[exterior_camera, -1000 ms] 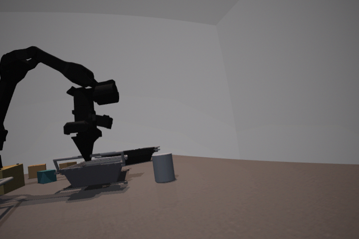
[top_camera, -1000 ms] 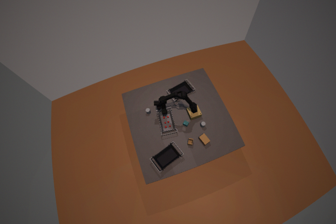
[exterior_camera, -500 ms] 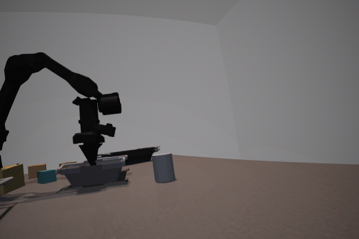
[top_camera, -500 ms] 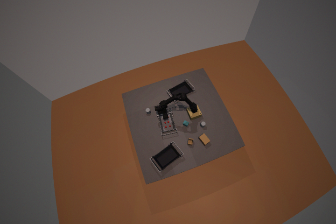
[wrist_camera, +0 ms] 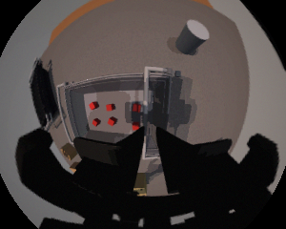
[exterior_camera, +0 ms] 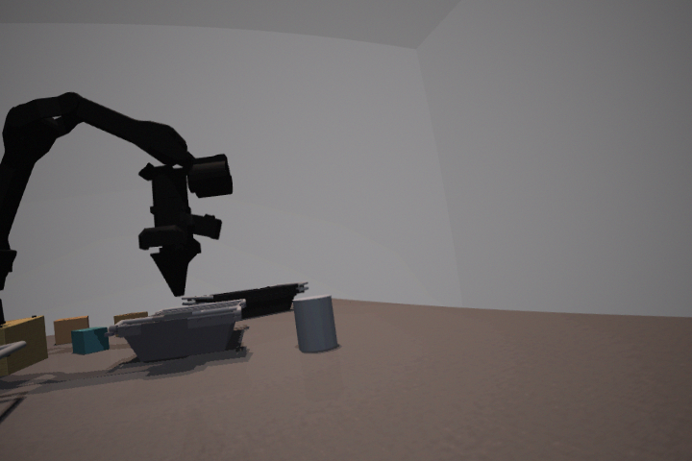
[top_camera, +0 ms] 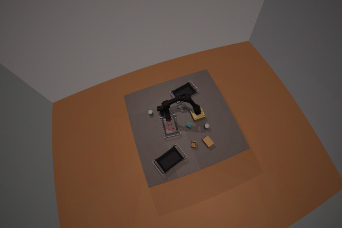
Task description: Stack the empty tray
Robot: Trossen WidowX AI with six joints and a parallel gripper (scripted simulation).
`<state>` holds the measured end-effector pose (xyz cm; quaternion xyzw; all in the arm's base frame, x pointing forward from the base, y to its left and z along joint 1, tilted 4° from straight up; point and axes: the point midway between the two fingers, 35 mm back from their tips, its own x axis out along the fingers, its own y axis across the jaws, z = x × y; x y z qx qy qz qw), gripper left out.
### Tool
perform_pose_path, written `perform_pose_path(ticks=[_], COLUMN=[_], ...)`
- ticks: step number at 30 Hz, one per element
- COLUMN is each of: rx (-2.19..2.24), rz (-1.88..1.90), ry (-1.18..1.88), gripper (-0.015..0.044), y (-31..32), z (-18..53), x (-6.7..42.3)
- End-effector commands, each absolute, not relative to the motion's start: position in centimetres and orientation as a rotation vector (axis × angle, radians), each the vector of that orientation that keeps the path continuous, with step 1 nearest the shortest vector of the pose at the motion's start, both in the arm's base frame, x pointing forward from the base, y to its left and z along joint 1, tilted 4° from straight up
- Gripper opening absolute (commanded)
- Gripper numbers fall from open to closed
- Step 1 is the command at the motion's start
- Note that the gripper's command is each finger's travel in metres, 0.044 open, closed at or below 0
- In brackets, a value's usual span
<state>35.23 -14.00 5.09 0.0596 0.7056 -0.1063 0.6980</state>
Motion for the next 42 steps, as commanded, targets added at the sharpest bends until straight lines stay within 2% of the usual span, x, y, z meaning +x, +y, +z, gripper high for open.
perform_pose_path(ticks=[1, 25, 29, 38, 40, 41, 42], rx=[0.133, 0.133, 0.13, 0.119, 0.119, 0.117, 0.111], rz=[-0.236, -0.236, -0.236, -0.233, -0.233, -0.226, -0.22], ry=[1.577, 1.576, 1.57, 1.548, 1.547, 1.557, 1.559], gripper=[0.0081, 0.0081, 0.0081, 0.0081, 0.0081, 0.0081, 0.0081], y=[-14.0, -14.0, -14.0, -13.0, -12.9, -13.2, -12.6], z=[4.8, 5.1, 7.9, 19.3, 19.5, 16.1, 15.8], x=[35.2, 35.2, 35.9, 35.4, 35.3, 36.1, 36.5])
